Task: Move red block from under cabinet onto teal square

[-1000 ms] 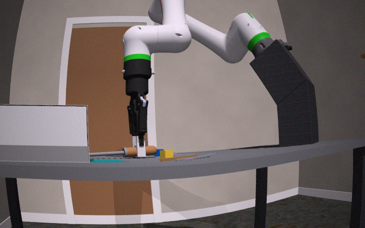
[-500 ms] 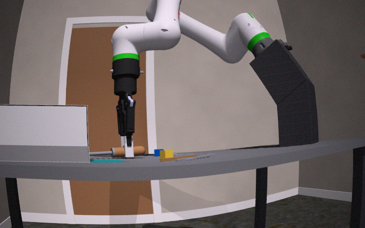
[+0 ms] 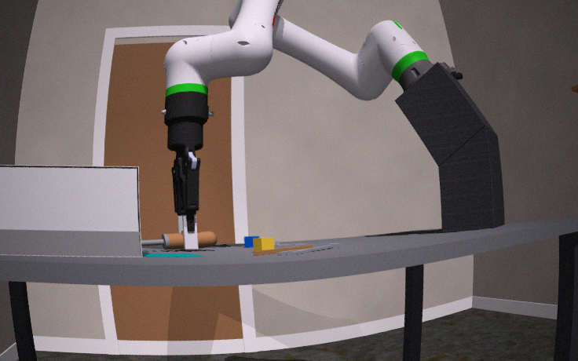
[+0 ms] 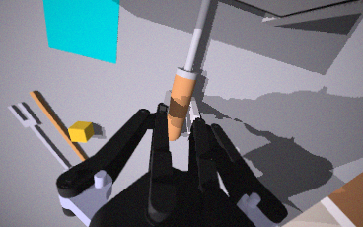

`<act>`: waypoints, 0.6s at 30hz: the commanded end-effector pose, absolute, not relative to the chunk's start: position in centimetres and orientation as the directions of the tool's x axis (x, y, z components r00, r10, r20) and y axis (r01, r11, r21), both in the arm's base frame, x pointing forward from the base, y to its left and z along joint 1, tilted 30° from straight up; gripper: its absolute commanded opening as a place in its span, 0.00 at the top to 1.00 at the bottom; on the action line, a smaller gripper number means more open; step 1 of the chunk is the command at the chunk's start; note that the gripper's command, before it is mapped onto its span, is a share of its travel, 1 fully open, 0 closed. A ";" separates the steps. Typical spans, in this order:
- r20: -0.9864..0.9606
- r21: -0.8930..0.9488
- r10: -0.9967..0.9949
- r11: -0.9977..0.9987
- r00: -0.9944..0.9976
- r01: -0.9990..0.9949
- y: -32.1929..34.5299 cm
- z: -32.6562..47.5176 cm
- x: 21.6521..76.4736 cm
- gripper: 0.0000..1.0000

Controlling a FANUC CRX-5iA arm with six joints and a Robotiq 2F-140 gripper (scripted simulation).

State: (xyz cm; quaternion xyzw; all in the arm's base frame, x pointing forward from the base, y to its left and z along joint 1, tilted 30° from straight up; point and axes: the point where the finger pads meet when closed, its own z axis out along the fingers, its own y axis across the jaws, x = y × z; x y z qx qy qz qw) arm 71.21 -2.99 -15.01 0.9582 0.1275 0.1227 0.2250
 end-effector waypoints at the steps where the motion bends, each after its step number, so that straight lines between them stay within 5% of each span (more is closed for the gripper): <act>1: 0.178 0.462 0.300 -0.866 0.937 0.189 -2.9 -14.9 71.6 1.00; 18: 0.178 0.462 0.300 -0.866 0.937 0.189 -2.5 -14.7 72.9 1.00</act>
